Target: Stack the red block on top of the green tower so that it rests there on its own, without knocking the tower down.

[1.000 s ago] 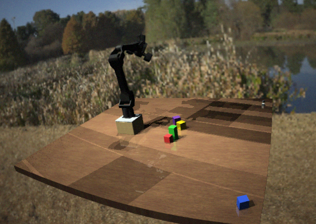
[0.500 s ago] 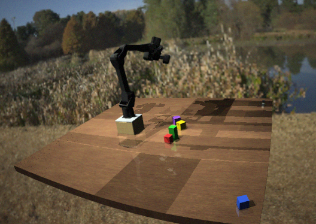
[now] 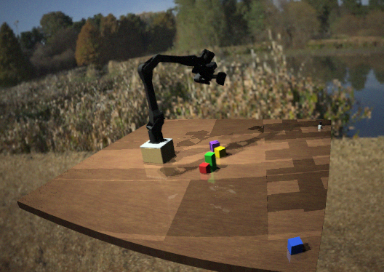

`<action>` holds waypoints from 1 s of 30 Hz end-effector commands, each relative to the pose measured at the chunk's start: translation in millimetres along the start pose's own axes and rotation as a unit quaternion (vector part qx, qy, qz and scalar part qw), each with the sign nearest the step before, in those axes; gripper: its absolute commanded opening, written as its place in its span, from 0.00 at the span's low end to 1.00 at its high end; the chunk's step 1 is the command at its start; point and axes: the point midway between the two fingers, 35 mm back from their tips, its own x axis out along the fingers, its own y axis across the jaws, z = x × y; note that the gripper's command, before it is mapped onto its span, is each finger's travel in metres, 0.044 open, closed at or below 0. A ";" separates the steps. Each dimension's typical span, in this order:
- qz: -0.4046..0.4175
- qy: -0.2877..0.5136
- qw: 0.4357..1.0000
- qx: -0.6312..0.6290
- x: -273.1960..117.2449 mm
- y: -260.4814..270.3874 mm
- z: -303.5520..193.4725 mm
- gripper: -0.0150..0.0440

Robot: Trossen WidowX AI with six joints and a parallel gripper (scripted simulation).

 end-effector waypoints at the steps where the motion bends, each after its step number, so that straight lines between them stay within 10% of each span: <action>1: -0.049 0.033 0.998 -0.012 -4.9 -45.1 -26.3 1.00; 30: -0.150 0.322 0.933 -0.060 -135.4 -231.4 -254.7 1.00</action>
